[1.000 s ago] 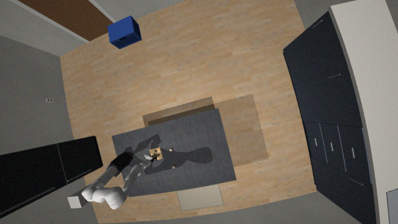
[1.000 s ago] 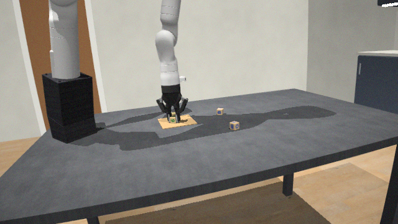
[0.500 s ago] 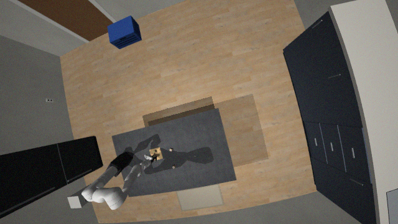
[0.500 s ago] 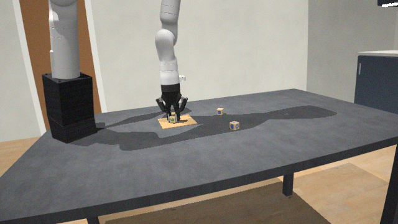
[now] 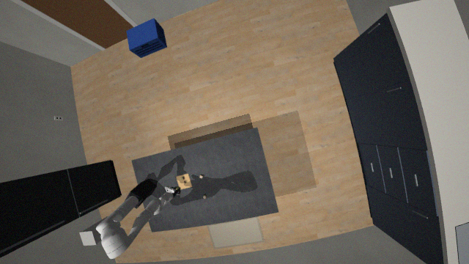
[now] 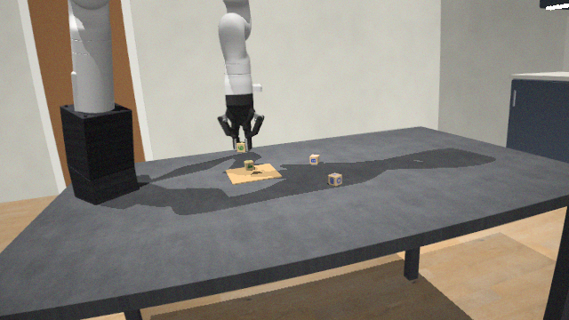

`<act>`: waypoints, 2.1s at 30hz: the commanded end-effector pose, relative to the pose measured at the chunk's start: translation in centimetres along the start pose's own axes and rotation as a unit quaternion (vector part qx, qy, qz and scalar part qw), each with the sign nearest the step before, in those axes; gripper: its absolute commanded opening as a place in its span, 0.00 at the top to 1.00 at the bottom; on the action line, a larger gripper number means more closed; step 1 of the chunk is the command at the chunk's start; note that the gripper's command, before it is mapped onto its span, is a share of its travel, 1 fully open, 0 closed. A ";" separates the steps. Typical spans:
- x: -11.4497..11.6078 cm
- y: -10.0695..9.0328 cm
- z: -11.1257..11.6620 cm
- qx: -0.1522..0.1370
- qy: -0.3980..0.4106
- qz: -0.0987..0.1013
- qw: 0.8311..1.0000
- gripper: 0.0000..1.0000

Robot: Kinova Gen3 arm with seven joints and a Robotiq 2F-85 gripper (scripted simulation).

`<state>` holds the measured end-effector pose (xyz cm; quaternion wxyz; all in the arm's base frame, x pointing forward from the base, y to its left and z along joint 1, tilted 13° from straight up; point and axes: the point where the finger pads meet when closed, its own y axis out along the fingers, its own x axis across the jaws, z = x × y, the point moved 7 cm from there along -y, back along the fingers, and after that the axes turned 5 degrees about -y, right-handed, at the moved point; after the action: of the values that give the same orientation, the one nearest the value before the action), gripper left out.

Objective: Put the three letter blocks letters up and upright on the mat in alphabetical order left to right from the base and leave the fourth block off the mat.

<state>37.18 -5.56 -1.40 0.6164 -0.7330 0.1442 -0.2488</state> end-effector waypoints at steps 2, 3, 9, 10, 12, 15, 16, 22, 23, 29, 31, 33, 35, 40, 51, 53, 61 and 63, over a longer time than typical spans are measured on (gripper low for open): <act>0.4 -1.8 1.1 0.012 -0.007 -0.012 1.000 0.79; 0.4 -2.1 1.1 0.012 -0.007 -0.012 1.000 0.79; 0.4 -2.7 1.1 0.012 -0.007 -0.012 1.000 0.79; 0.4 -2.7 1.1 0.012 -0.007 -0.012 1.000 0.79; 0.4 -2.7 1.1 0.012 -0.007 -0.012 1.000 0.79; 0.4 -2.7 1.1 0.012 -0.007 -0.012 1.000 0.79; 0.4 -2.7 1.1 0.012 -0.007 -0.012 1.000 0.79; 0.6 -2.7 1.0 0.012 0.025 -0.012 1.000 0.79; 0.7 -2.7 0.9 0.012 0.044 -0.012 0.999 0.79; 1.5 -2.7 0.3 0.013 0.227 -0.009 0.974 0.79; 1.8 -2.7 0.0 0.014 0.289 -0.009 0.957 0.79; 2.1 -2.7 -0.2 0.015 0.350 -0.008 0.937 0.79; 2.2 -2.7 -0.2 0.015 0.377 -0.007 0.926 0.79; 2.6 -2.7 -0.5 0.017 0.456 -0.006 0.890 0.79; 2.7 -2.7 -0.6 0.017 0.472 -0.005 0.881 0.79; 2.7 -2.7 -0.6 0.017 0.472 -0.005 0.881 0.79; 2.7 -2.5 -0.5 0.017 0.472 -0.005 0.881 0.79; 2.7 -2.3 -0.5 0.017 0.472 -0.005 0.881 0.79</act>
<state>38.91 -6.86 1.58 0.4867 -0.5195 0.4093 -0.5708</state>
